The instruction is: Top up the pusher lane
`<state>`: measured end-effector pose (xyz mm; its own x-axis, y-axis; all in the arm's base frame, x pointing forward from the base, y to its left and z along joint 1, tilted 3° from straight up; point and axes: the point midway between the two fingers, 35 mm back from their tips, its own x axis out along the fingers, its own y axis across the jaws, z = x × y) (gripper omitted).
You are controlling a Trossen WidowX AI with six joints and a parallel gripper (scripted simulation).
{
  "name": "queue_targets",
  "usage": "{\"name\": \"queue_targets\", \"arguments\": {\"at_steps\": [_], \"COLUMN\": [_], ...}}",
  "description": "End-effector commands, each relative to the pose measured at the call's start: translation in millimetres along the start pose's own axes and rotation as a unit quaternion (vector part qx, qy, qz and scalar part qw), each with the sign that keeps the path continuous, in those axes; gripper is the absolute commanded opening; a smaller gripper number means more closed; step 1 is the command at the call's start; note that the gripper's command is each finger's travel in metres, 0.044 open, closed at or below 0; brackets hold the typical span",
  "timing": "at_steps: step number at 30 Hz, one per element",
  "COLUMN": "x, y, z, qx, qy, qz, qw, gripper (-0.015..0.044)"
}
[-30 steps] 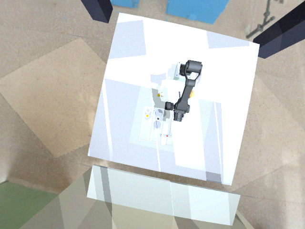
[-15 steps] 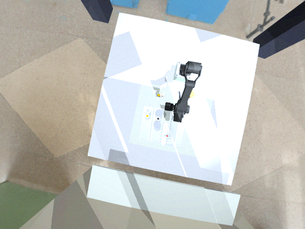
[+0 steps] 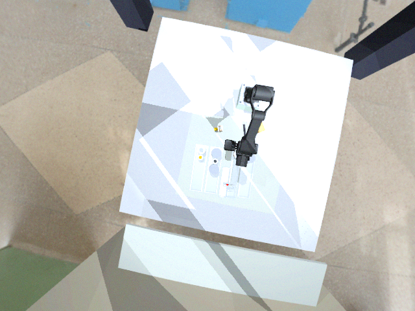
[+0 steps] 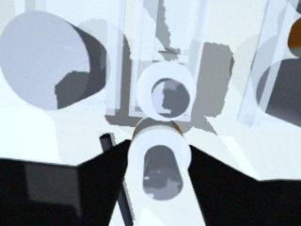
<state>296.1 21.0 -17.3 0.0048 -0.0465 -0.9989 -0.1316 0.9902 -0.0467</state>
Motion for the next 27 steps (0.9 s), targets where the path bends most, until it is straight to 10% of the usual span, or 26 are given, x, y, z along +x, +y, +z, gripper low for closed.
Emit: {"name": "queue_targets", "arguments": {"at_steps": [1, 27], "x": [-3, -3], "y": [-1, -1], "z": [10, 20], "qx": [0.001, 0.001], "qy": [-0.013, -0.013], "qz": [-0.002, -0.002], "qw": [1.0, 1.0], "gripper": [0.0, 0.0]}}
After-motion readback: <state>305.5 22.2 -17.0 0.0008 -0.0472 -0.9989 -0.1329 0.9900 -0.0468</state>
